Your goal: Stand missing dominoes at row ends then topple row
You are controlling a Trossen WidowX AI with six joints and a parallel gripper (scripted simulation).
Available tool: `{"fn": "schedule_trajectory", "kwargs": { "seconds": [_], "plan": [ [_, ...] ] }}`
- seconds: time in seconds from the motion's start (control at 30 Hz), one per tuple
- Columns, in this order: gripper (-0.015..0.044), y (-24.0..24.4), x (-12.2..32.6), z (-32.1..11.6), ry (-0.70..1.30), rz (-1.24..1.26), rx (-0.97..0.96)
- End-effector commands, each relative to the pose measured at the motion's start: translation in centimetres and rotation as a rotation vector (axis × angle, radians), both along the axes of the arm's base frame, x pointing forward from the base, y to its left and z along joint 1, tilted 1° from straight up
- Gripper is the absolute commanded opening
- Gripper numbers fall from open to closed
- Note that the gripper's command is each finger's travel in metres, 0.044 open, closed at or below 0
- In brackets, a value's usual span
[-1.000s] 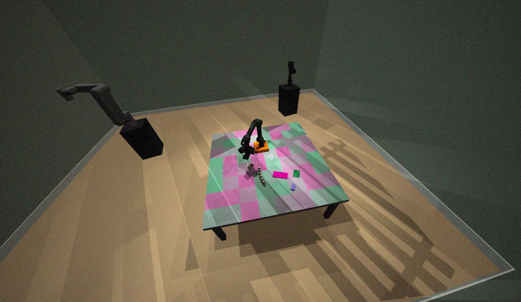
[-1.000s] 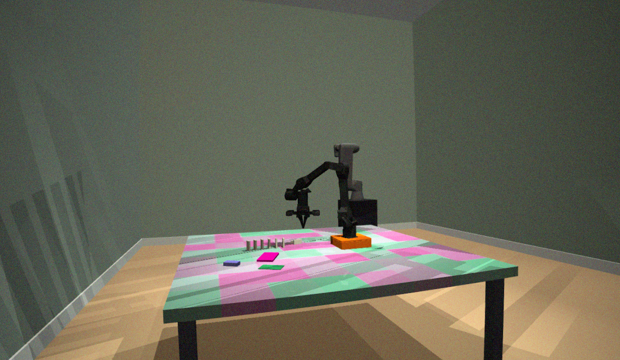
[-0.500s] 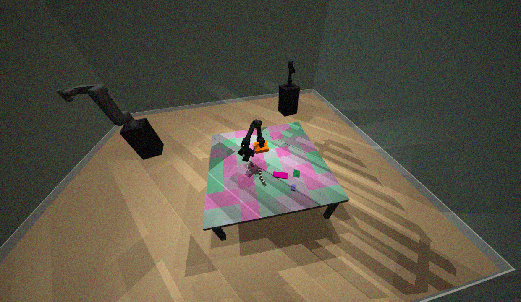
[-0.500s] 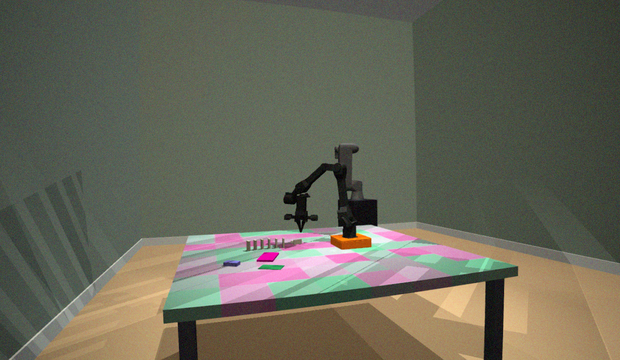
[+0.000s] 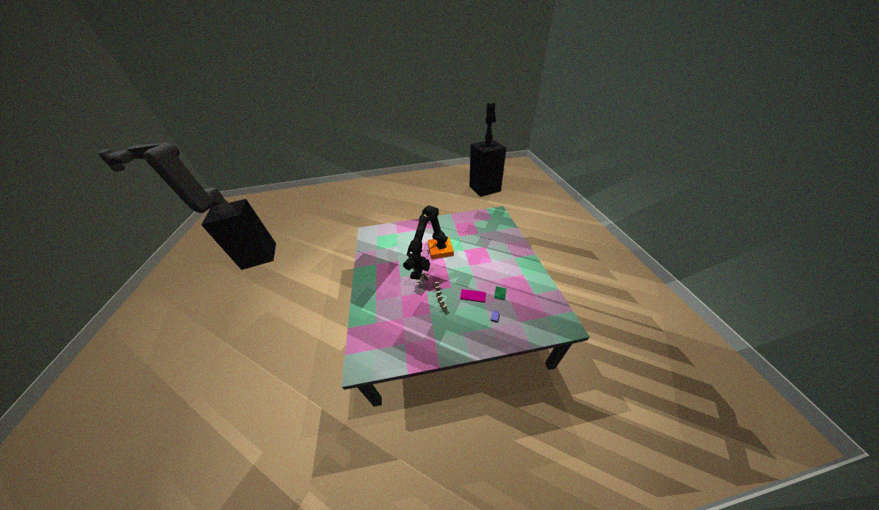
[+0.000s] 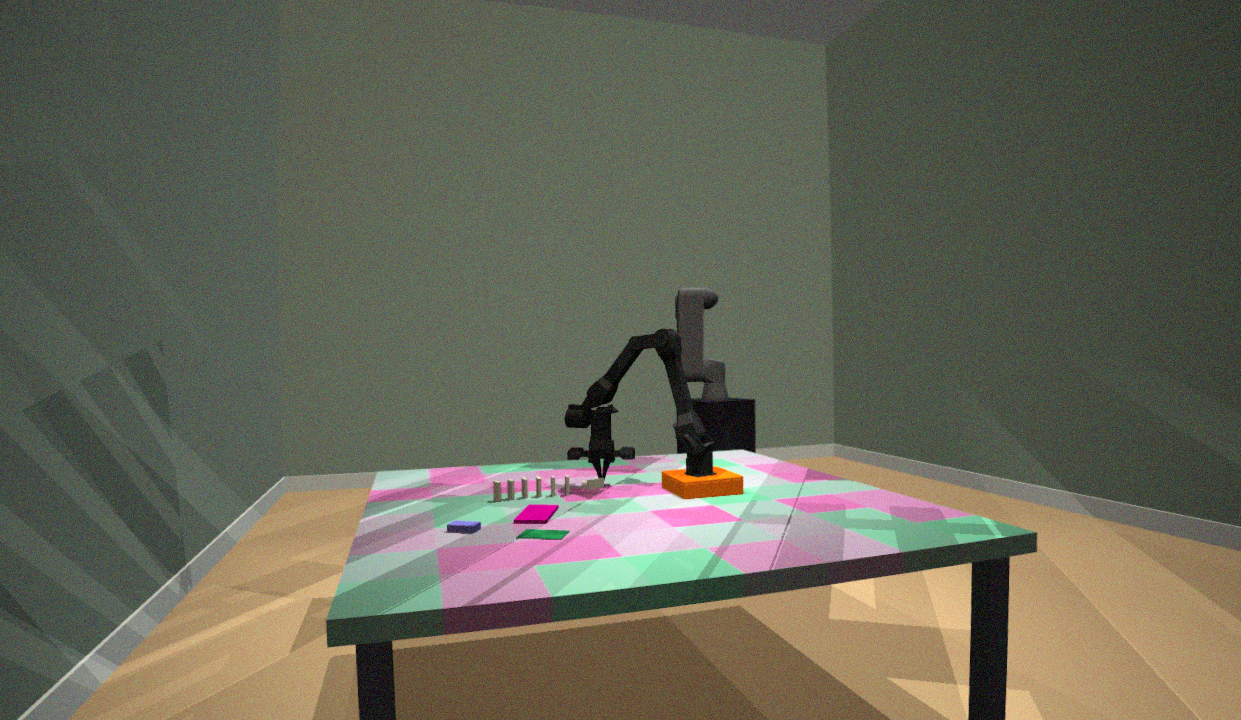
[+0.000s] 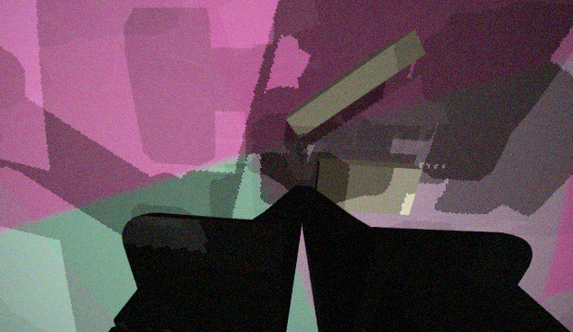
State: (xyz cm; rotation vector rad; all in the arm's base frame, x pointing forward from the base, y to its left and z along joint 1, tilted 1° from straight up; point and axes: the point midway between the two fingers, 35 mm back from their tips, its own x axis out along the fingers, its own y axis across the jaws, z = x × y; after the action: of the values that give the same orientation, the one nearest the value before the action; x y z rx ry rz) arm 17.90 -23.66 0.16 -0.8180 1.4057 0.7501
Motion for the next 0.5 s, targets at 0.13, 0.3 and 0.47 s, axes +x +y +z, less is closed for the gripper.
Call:
{"fn": "schedule_trajectory", "kwargs": {
  "seconds": [0.13,0.3,0.47],
  "plan": [
    [0.0,-0.7,1.2,0.0,-0.003,-0.002,0.002],
    [0.0,-1.2,1.9,0.0,-0.003,-0.002,0.002],
    [0.0,-1.4,2.0,0.3,-0.005,0.0,-0.004]
  ]
}}
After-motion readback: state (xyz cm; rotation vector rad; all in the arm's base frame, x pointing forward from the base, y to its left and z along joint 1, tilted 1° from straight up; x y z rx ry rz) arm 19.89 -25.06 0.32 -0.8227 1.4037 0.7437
